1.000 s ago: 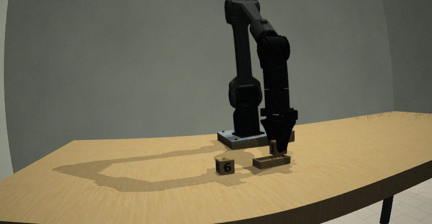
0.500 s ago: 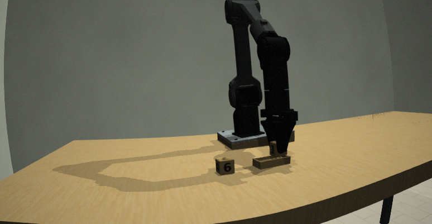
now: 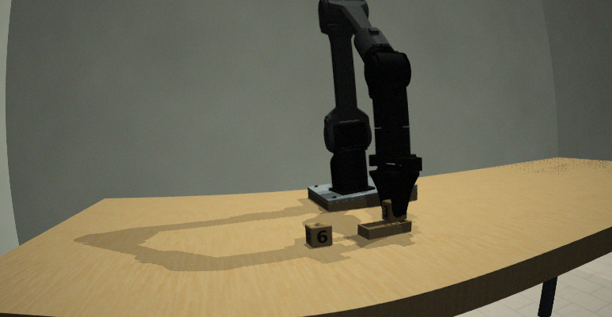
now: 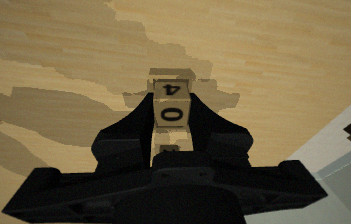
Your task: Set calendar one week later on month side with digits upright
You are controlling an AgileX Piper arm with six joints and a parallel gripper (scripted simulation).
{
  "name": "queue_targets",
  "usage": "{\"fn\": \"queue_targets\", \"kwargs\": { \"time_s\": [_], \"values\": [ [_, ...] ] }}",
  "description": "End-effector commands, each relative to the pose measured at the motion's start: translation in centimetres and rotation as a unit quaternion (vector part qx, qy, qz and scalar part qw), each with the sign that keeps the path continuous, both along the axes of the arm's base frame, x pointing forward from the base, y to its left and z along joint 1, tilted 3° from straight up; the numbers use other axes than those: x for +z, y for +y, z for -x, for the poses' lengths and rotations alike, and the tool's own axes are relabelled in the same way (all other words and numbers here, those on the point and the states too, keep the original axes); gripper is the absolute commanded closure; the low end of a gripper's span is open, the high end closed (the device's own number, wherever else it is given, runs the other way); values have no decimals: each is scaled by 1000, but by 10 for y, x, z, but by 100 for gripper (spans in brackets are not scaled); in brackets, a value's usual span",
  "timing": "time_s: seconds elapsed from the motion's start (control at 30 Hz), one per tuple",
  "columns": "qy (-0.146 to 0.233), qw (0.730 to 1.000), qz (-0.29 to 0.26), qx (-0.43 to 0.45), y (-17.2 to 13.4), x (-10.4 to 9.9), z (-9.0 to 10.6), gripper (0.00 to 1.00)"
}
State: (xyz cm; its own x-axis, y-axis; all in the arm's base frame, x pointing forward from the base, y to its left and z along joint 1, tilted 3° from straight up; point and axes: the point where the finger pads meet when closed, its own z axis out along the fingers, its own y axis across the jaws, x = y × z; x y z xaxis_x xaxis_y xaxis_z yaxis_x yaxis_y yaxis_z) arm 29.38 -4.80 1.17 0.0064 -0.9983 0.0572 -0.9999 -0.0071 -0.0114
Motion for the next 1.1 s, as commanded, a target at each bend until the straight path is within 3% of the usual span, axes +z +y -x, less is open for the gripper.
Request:
{"fn": "queue_targets", "kwargs": {
  "time_s": [0.0, 1.07],
  "values": [
    [0, 1000, 0, -1, 0, 0, 0, 62],
    [1, 1000, 0, -1, -1, -10, 0, 62]
  ]
}}
